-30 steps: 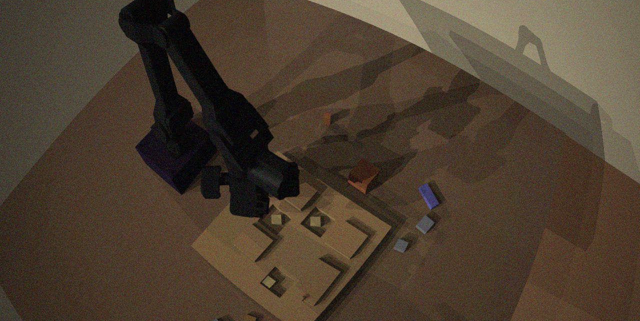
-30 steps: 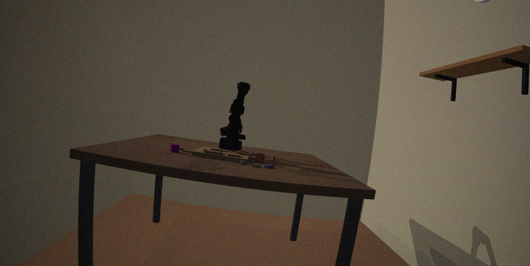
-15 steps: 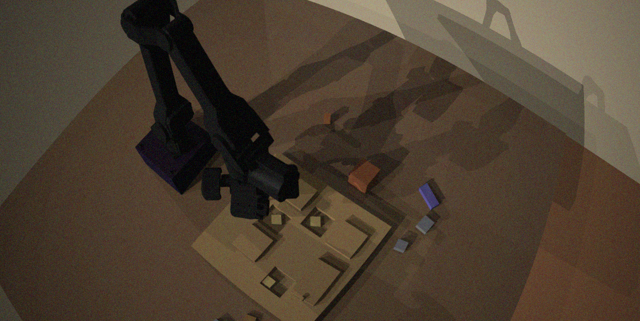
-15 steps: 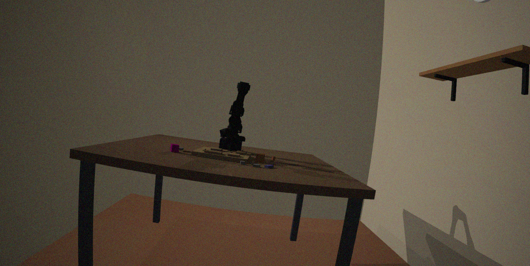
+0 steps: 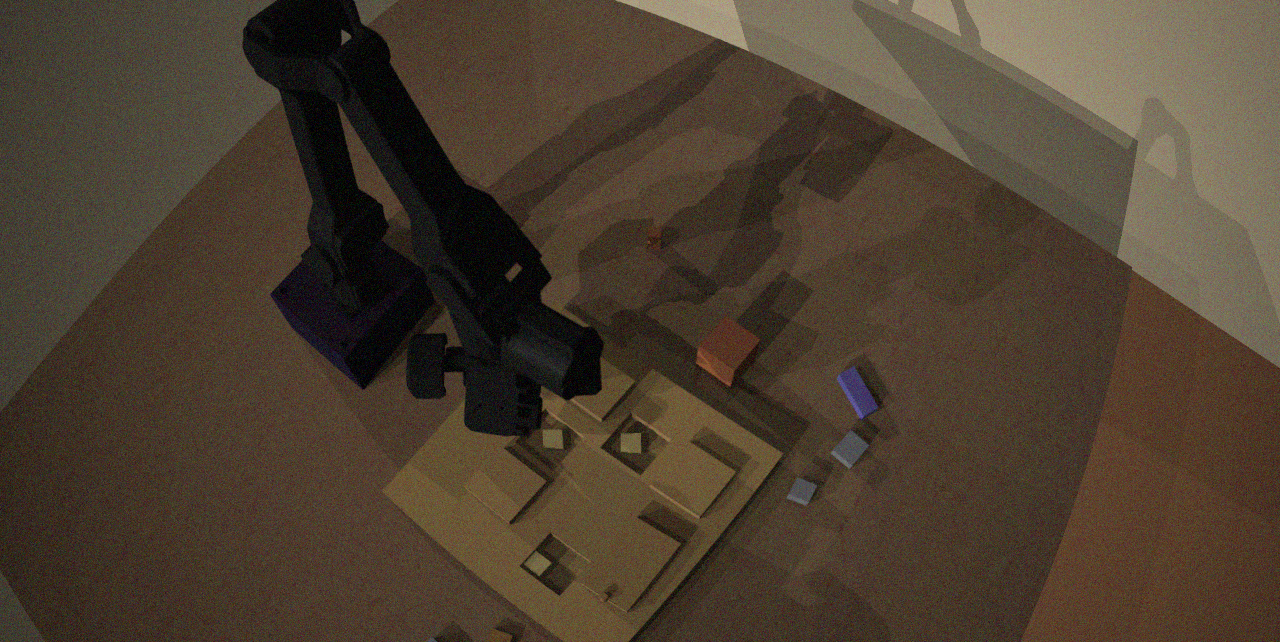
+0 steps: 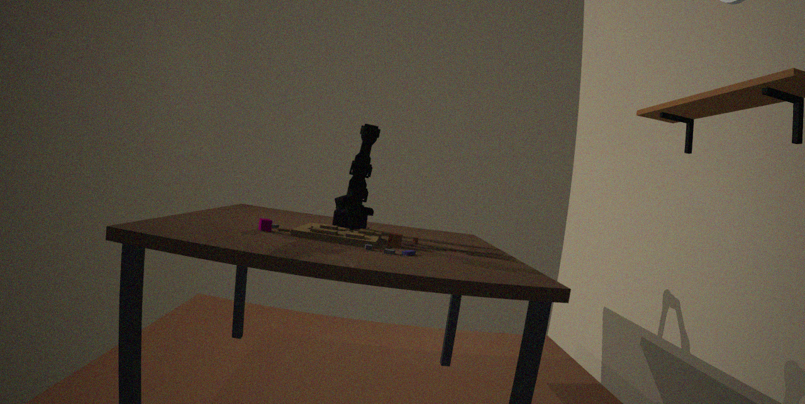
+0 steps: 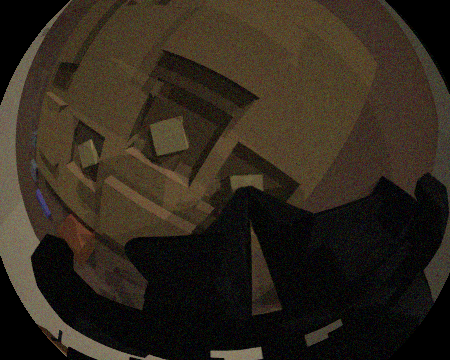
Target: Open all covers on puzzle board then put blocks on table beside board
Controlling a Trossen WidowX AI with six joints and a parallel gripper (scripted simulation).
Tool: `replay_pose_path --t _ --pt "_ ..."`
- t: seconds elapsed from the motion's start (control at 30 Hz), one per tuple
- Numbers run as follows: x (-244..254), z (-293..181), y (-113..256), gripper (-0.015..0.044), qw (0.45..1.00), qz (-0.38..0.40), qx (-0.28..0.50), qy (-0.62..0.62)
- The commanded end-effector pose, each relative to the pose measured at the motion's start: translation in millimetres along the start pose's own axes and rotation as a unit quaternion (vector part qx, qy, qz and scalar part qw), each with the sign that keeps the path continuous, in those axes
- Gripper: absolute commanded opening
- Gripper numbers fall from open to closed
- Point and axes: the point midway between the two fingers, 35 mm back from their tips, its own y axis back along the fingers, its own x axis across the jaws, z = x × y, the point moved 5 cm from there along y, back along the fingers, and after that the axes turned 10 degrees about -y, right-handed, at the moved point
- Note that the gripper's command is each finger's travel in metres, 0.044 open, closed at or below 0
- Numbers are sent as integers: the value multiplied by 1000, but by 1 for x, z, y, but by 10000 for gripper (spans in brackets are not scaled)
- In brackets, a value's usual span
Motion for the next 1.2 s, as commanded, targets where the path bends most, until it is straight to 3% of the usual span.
replay_pose_path --t 0.0,0.2,0.37,0.53,0.77,0.93,0.97,1.1,1.17 --pt "0 -2 -2 0 1000 -1 2 0" --pt "0 -2 -1 0 999 -1 2 53" --pt "0 -1 3 0 968 0 2 252" --pt "-1 0 8 0 884 0 1 467" --pt "-2 1 13 0 713 0 1 701" --pt "-2 1 13 0 708 0 1 707" --pt "-3 0 7 26 840 -3 5 543" --pt "-1 0 20 131 813 -2 4 582" --pt "-1 1 27 144 796 -1 3 605"
